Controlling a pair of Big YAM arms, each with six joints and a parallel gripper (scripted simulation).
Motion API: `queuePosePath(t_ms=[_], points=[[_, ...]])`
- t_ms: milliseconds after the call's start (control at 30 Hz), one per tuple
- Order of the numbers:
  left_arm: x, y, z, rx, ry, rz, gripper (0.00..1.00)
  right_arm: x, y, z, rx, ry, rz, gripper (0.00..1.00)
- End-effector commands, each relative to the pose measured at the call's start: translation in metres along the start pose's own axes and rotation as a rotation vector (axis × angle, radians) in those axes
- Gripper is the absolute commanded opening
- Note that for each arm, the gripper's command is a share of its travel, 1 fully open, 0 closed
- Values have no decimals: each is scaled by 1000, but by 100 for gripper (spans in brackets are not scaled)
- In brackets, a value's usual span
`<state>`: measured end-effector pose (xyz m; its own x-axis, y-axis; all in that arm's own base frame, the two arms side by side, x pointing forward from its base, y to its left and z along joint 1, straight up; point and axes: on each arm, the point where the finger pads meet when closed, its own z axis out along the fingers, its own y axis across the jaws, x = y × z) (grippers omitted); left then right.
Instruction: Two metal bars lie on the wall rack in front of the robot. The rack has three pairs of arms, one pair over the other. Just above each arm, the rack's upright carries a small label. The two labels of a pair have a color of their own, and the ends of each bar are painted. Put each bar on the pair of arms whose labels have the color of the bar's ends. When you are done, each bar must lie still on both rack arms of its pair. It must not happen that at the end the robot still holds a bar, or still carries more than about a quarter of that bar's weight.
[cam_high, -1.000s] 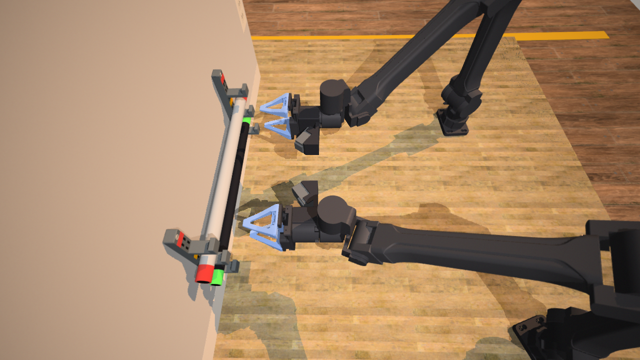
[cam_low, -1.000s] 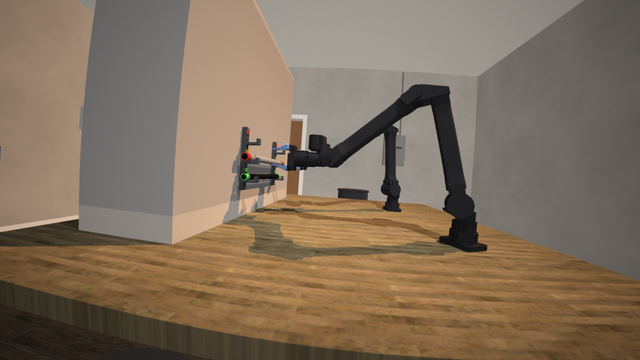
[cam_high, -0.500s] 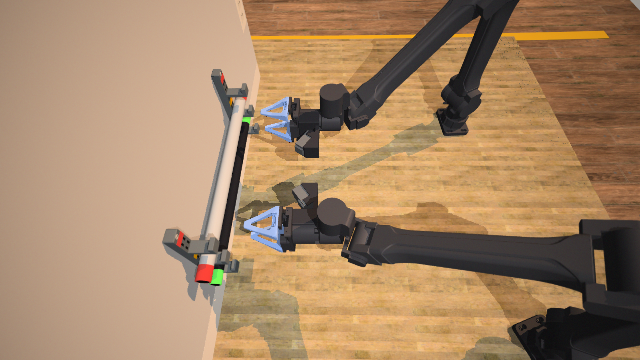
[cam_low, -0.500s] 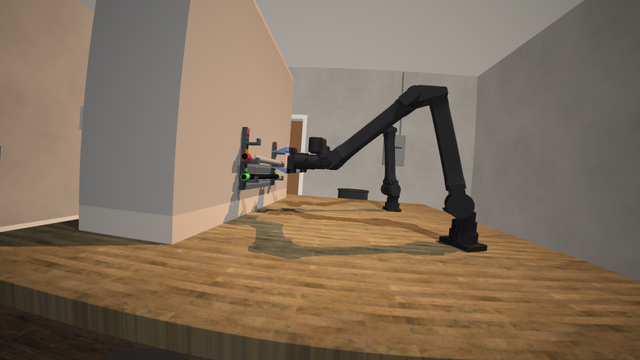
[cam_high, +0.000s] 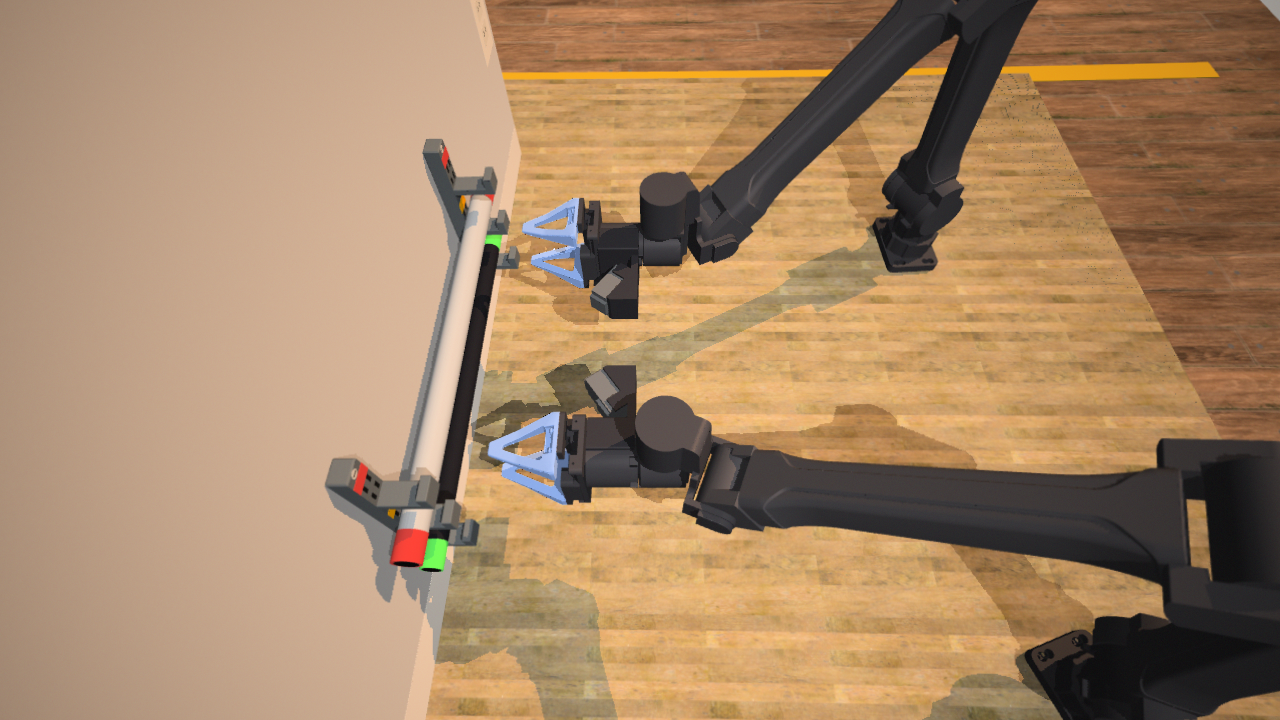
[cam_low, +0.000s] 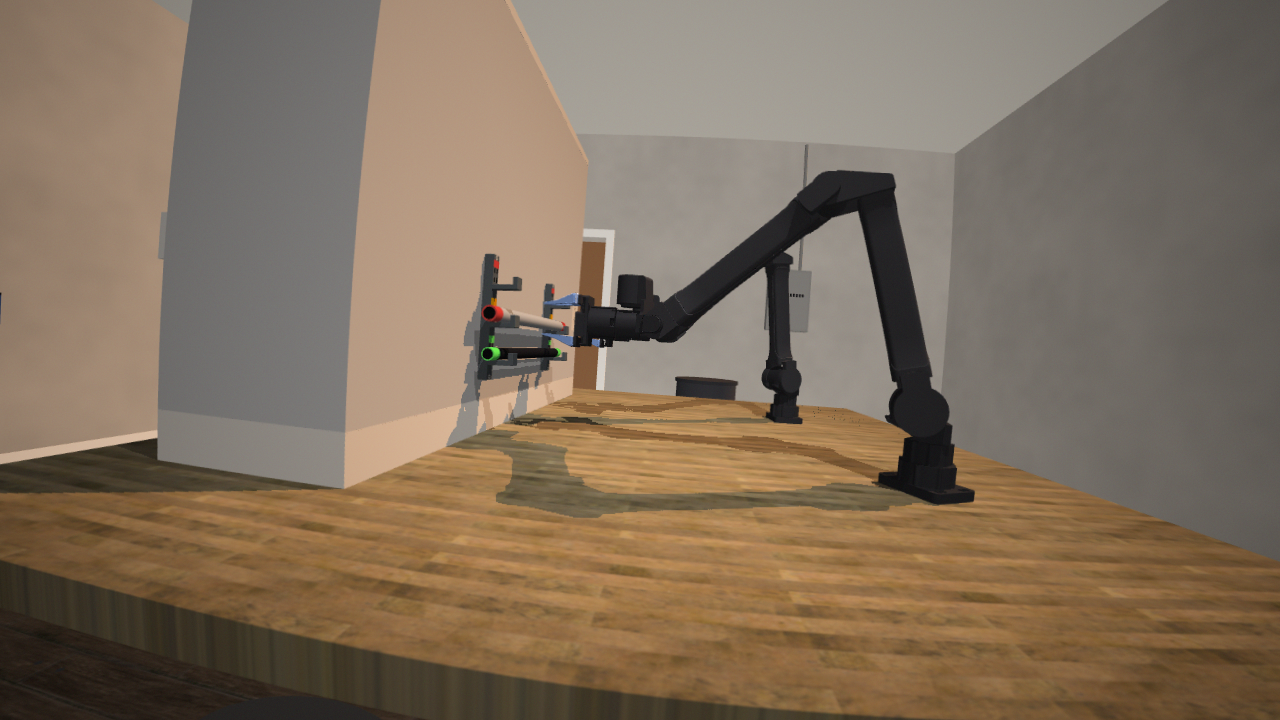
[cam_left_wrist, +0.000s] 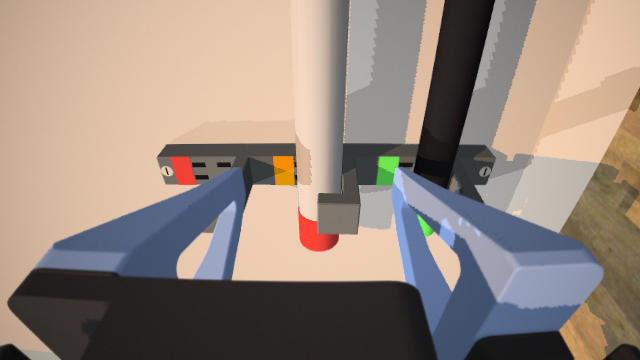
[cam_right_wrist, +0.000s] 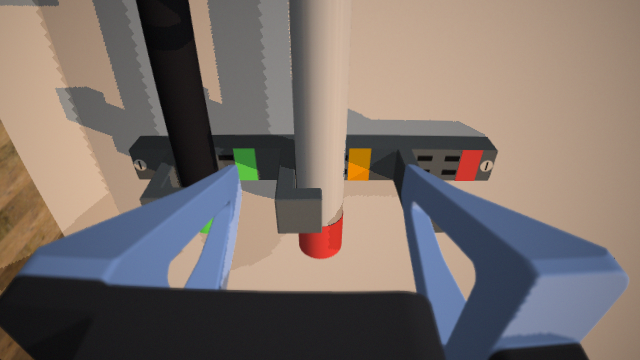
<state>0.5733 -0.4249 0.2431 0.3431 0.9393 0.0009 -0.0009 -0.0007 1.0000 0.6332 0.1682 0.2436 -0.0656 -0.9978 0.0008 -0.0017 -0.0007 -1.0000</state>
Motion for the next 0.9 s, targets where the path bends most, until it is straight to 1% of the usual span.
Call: queuePosePath(t_ms=[0, 467, 867], points=[[-11, 2, 5, -20, -14, -33, 64, 5, 3, 8, 12, 8, 24, 65], [-12, 1, 21, -19, -16, -34, 64, 5, 5, 24, 11, 8, 23, 65], [-12, 13, 37, -37, -12, -41, 64, 2, -6, 40, 31, 8, 32, 65]])
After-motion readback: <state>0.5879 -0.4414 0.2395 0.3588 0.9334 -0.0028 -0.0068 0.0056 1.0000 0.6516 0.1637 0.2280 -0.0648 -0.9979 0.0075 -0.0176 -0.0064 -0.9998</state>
